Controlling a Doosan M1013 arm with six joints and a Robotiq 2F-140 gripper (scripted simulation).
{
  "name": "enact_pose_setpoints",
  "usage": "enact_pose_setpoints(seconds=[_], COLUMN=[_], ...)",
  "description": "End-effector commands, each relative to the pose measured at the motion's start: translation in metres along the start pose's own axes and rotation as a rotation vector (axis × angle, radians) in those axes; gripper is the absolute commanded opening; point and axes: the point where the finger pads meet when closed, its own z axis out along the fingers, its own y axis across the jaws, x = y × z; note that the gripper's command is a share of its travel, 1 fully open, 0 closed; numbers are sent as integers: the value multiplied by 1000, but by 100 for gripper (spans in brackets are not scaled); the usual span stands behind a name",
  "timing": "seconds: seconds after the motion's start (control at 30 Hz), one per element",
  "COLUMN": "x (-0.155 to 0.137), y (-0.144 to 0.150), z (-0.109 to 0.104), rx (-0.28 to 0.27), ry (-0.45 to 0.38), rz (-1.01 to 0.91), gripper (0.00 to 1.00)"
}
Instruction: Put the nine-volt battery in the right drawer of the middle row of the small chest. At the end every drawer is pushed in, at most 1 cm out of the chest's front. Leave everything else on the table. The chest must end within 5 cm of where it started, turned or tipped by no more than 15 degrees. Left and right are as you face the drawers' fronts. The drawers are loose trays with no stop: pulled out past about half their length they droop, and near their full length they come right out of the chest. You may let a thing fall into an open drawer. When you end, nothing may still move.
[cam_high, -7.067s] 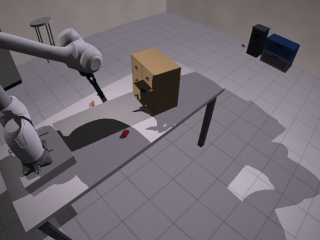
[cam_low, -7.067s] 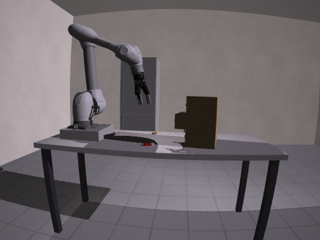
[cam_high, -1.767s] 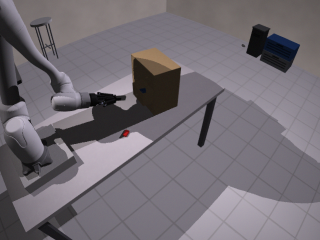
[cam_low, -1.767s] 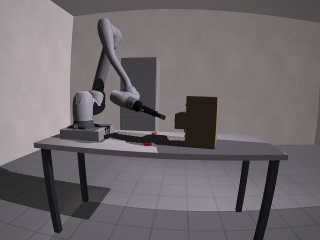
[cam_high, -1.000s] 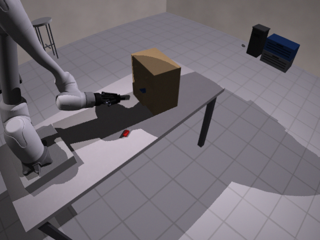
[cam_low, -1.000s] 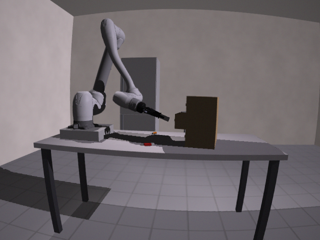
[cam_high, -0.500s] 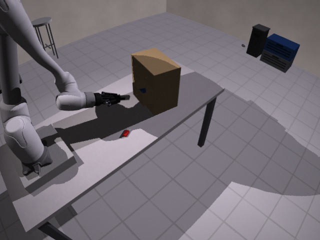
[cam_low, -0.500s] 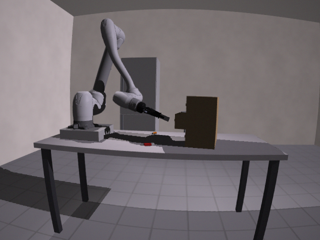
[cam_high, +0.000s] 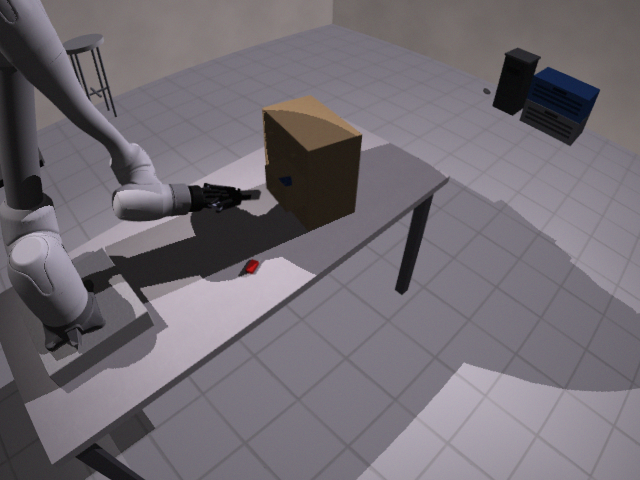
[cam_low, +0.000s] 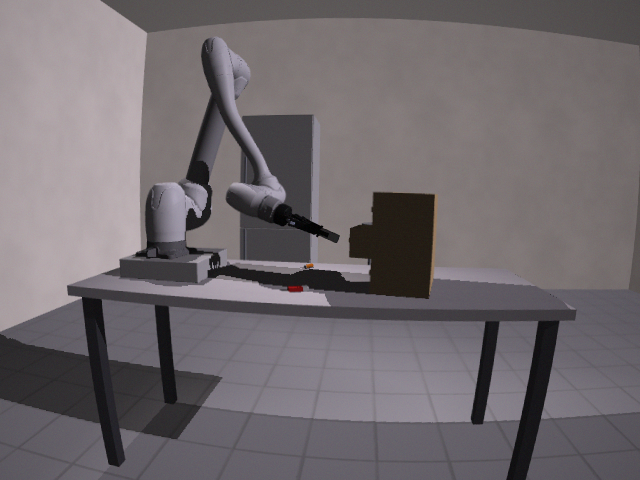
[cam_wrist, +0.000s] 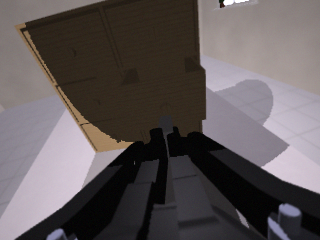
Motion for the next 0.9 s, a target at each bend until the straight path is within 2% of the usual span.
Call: enact_pose_setpoints(seconds=[0.0, 0.87], x=[0, 8], y=[0, 0], z=[1, 22], rx=[0, 0], ry=[0, 0], rz=[0, 0], gripper=[0, 0])
